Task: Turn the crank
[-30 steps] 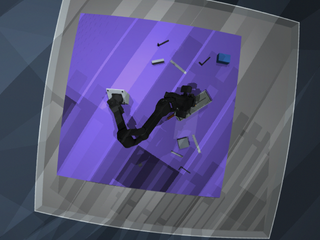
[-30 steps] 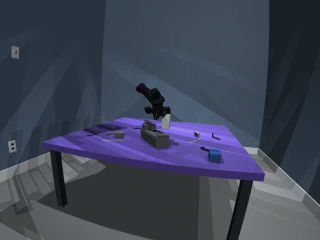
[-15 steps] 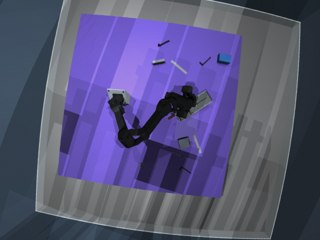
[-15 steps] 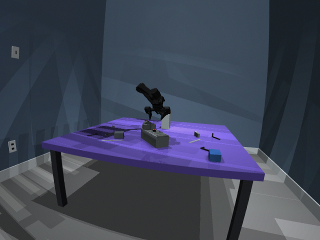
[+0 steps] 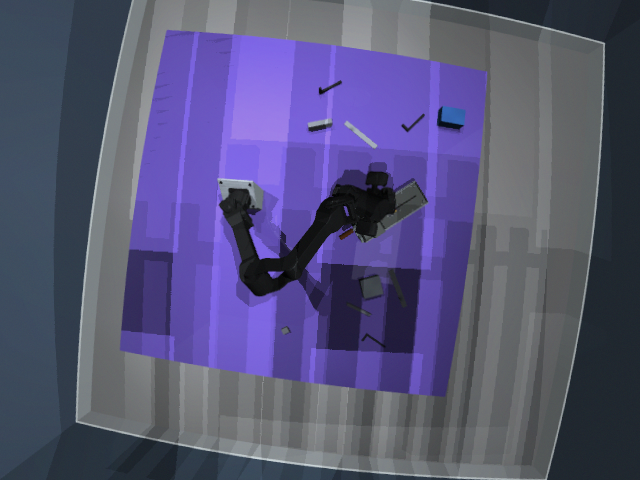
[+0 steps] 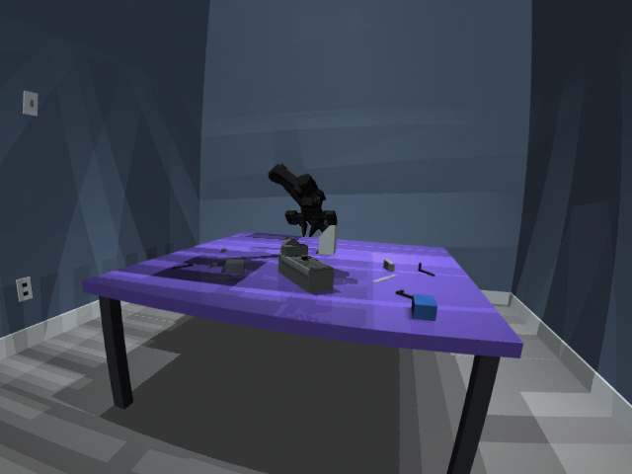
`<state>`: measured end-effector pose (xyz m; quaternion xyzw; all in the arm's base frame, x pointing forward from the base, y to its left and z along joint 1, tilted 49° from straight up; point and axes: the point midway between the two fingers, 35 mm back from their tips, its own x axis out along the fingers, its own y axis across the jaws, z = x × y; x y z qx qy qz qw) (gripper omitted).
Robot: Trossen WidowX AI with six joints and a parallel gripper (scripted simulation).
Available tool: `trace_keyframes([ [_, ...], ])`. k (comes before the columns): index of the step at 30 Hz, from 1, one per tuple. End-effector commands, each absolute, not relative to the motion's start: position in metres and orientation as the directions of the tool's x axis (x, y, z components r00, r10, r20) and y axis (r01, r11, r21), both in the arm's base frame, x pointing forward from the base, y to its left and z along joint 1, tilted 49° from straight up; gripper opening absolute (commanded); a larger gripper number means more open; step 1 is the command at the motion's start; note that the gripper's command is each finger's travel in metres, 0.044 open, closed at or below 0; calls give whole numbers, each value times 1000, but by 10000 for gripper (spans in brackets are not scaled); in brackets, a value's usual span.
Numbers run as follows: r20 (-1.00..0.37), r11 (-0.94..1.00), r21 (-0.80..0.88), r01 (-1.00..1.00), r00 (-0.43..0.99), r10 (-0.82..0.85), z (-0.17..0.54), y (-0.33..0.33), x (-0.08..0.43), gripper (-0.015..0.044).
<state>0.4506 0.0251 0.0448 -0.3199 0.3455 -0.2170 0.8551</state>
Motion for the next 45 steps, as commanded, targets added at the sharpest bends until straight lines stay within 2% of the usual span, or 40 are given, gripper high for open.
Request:
trace_keyframes([
  [1,-452,701,-697,150,667,-592,45,25,451,0],
  [21,-453,702,-696,150,667,-591,45,25,451,0],
  [38,-453,702,-696,150,667,-591,45,25,451,440],
  [39,-453,702,-696,150,667,-591,45,25,451,440],
  [45,-453,702,-696,150,667,-591,45,25,451,282],
])
